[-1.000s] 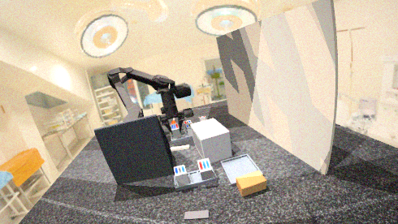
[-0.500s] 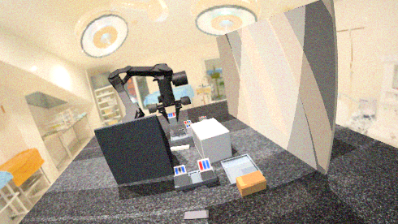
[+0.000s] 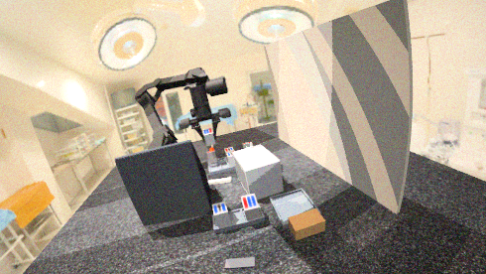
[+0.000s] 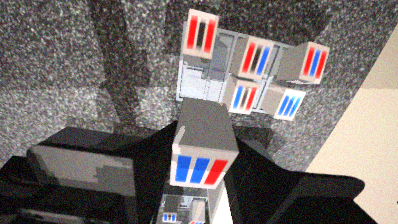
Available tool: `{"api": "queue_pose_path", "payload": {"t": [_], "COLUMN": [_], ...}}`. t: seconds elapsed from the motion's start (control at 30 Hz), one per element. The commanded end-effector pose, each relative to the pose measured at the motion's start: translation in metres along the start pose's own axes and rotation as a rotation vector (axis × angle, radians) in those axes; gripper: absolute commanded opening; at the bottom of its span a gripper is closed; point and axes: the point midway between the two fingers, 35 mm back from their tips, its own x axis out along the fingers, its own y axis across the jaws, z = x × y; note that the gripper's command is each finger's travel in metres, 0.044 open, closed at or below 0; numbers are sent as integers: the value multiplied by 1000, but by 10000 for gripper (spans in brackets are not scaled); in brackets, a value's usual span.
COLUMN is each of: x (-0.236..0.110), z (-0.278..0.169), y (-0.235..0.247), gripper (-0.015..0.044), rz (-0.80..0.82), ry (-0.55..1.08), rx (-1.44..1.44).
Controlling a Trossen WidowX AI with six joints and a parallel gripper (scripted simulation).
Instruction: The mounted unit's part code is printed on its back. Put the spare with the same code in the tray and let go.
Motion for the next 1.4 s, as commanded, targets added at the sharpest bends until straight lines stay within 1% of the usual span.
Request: {"api": "queue_pose_path", "payload": {"t": [0.0, 0.13, 0.27, 0.5, 1.37], "x": [-12, -24, -25, -32, -56], "z": [-3, -4, -6, -19, -98], "y": [-1, 0, -2, -24, -106], "gripper": [0, 0, 0, 0, 0], "rz": [2, -1, -1, 6, 1], "ry": [3, 0, 1, 16, 24], "rx": [-1, -4, -2, 20, 49]}}
